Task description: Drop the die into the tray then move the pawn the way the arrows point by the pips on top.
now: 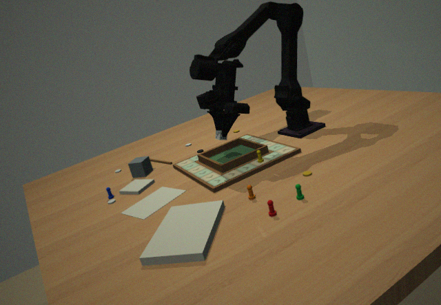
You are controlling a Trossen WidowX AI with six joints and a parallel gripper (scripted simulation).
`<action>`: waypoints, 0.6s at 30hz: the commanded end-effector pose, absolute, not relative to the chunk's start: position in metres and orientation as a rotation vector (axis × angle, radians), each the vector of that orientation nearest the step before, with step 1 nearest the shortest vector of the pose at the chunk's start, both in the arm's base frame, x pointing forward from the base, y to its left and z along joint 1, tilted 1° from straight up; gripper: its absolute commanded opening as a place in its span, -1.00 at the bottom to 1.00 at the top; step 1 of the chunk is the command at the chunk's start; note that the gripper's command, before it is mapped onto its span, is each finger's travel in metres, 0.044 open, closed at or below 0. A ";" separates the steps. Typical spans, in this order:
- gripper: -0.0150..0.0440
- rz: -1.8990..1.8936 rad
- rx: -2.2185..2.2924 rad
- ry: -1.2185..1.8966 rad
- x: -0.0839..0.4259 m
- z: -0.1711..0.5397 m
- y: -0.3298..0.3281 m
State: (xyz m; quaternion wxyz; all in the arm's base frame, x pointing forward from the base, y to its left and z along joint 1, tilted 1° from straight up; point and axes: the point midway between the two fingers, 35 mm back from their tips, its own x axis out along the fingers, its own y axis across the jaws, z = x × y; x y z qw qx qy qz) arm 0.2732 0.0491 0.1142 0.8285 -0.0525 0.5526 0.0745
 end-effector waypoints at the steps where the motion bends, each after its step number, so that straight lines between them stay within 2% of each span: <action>1: -0.49 0.160 -0.100 1.045 0.273 0.114 0.049; 11: -0.49 0.169 -0.073 0.711 0.274 0.113 0.050; 18: -0.49 0.169 -0.071 0.689 0.267 0.121 0.049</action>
